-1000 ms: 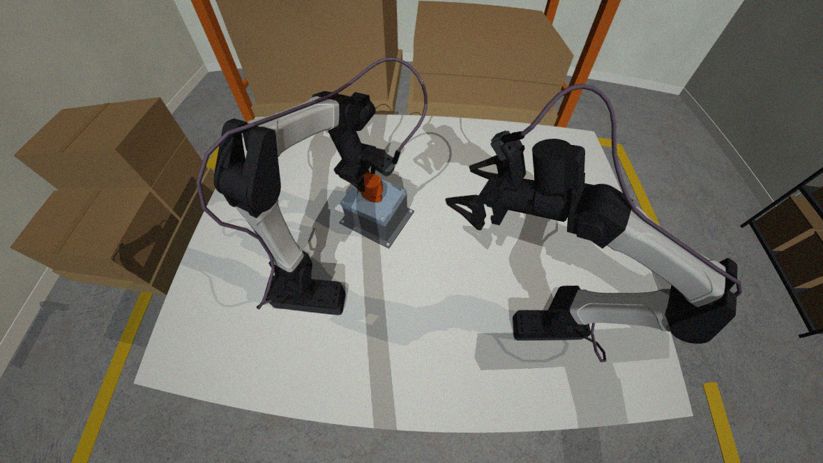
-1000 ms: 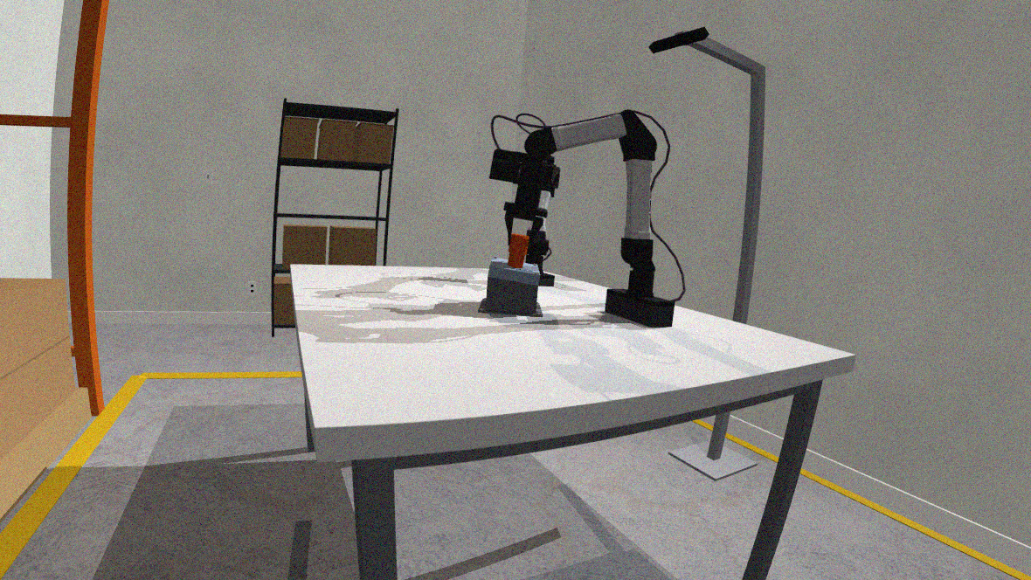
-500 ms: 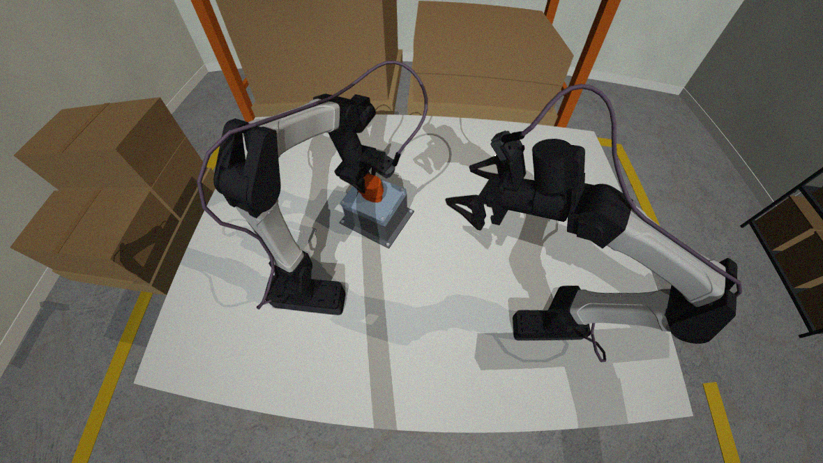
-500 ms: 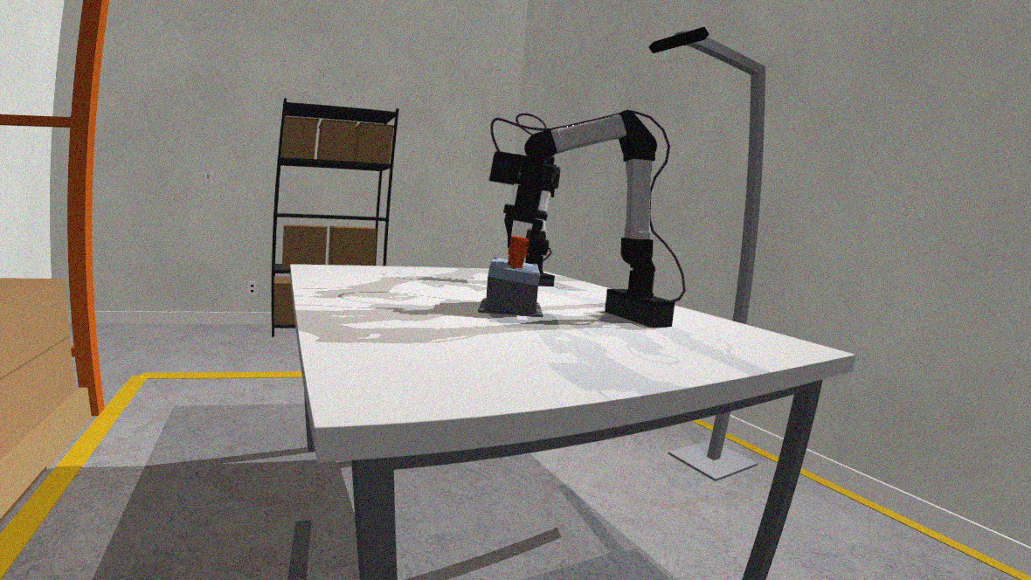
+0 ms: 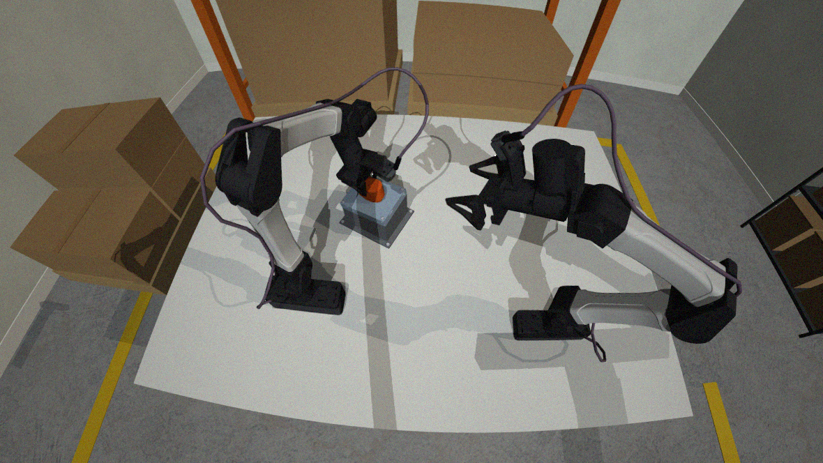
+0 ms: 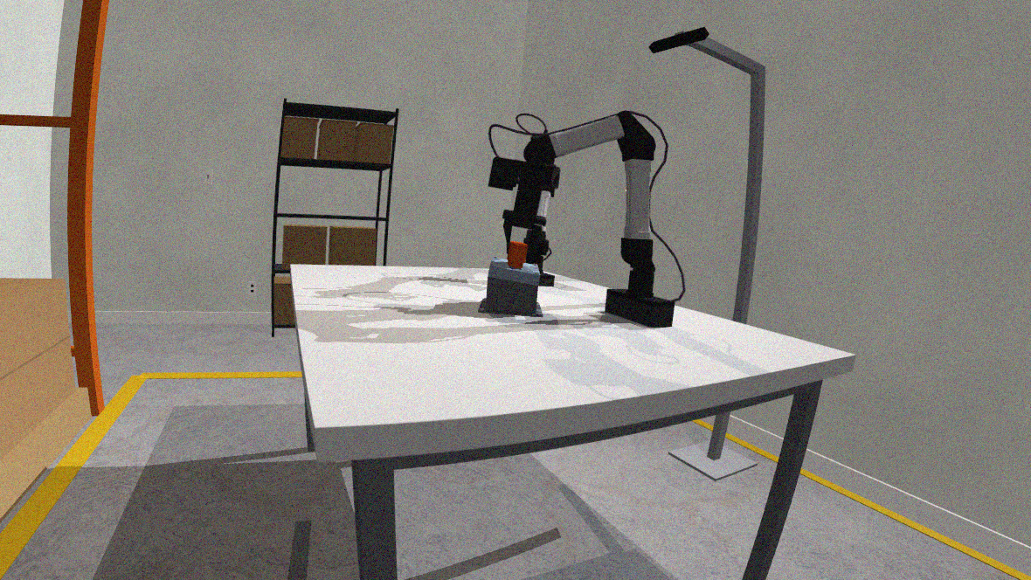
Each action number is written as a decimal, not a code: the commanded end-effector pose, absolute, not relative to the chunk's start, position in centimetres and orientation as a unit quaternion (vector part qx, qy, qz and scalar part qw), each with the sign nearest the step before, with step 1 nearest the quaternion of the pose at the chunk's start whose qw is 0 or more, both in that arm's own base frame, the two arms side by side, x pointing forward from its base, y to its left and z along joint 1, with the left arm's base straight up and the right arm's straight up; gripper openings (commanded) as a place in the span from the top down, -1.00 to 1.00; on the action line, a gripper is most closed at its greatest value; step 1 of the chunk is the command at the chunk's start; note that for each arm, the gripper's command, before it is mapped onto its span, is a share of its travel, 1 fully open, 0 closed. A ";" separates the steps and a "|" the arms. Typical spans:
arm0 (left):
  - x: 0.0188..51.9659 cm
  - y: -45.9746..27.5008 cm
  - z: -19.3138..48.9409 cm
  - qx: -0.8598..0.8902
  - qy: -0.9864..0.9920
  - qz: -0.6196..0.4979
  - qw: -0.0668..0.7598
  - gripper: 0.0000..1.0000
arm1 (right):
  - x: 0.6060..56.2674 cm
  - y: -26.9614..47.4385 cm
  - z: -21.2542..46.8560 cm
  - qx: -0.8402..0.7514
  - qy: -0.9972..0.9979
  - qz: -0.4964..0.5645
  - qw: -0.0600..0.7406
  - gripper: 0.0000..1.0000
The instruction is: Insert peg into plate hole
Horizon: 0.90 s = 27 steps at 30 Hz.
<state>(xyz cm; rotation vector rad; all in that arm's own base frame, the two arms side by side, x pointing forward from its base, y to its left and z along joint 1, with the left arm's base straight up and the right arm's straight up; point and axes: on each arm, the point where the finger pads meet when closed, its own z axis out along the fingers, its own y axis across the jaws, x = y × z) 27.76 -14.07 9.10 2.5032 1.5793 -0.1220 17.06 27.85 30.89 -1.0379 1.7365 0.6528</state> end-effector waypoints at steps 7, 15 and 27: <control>28.2 -14.2 9.9 0.842 0.529 -0.029 0.104 0.22 | 17.0 27.7 32.0 -0.421 0.707 0.275 0.497 -1.00; 28.1 -14.0 12.7 0.841 0.526 -0.024 0.124 -0.38 | 17.0 27.7 32.0 -0.421 0.707 0.275 0.497 -1.00; 28.0 -13.4 13.5 0.841 0.531 -0.035 0.096 -0.38 | 17.0 27.7 32.0 -0.421 0.707 0.275 0.497 -1.00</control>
